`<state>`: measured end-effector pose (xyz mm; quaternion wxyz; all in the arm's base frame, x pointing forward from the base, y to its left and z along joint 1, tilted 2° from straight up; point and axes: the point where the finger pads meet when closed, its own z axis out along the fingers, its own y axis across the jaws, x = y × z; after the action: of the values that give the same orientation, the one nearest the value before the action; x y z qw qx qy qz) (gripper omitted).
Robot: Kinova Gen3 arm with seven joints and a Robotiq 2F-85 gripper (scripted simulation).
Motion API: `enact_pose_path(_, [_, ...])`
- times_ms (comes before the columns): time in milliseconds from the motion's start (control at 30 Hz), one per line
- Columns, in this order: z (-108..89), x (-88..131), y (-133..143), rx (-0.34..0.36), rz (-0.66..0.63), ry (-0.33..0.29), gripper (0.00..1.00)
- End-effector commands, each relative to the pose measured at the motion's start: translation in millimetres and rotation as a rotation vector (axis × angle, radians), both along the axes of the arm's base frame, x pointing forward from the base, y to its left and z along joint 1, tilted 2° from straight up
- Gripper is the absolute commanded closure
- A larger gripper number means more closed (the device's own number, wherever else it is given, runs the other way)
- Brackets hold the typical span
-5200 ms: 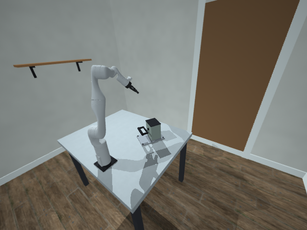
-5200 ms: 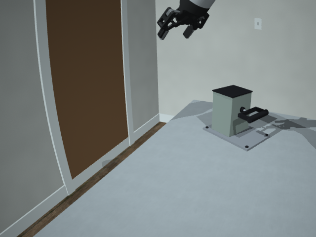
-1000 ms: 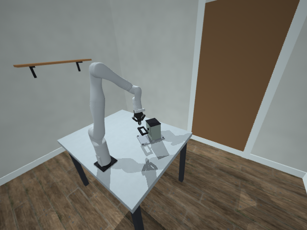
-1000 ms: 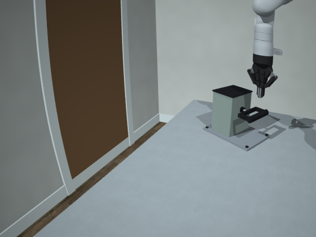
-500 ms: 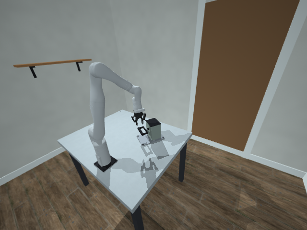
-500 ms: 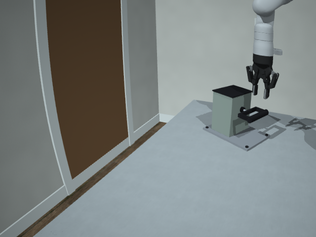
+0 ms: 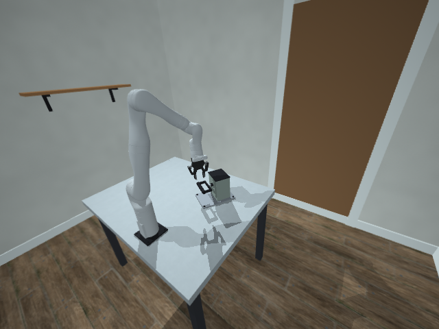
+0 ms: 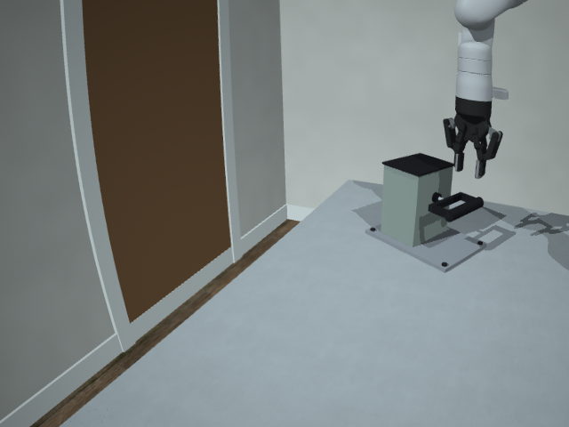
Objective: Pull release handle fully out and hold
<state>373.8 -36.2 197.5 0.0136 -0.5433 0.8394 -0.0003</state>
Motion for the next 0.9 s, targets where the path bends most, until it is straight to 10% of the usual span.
enact_pose_path(0, [-1.0,2.0,1.6,0.005,0.002,-0.005,0.50])
enact_pose_path(867, [-10.9,0.7,1.6,0.007,0.006,0.002,0.50])
